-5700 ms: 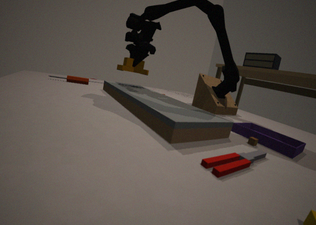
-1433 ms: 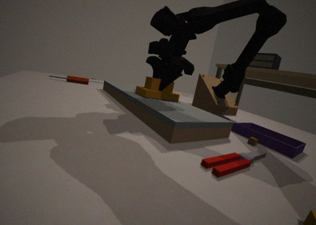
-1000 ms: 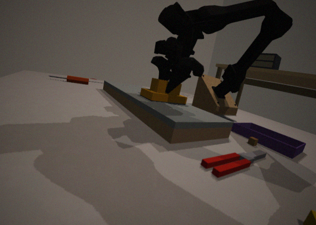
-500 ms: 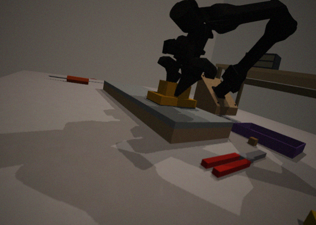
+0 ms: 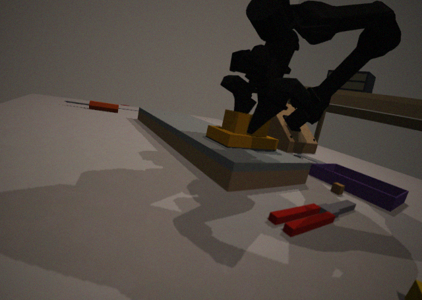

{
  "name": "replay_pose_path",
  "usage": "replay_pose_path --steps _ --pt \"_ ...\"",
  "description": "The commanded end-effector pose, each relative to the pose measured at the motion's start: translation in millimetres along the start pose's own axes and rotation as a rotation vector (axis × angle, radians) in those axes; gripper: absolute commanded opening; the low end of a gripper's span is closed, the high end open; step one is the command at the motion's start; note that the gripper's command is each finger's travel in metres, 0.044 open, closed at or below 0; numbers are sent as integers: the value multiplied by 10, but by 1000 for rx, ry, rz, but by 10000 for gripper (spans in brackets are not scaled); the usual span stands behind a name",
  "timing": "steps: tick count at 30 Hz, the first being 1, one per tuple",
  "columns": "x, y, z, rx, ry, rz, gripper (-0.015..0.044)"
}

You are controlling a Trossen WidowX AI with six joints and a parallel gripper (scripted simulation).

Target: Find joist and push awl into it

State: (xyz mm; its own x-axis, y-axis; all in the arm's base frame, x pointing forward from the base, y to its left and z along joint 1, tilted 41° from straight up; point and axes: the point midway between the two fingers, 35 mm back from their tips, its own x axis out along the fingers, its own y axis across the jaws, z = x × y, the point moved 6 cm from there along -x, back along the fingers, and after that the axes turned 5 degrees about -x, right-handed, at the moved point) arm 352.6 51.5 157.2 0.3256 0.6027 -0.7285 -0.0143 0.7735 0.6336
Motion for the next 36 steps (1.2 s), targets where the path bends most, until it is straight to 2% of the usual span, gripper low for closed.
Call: replay_pose_path --steps 1,15,25,36 --pt "1 171 8 -5 2 9 0" --pt "-4 431 31 -5 2 11 0" --pt "-3 403 28 -5 2 11 0" --pt "2 104 2 -5 2 9 0"
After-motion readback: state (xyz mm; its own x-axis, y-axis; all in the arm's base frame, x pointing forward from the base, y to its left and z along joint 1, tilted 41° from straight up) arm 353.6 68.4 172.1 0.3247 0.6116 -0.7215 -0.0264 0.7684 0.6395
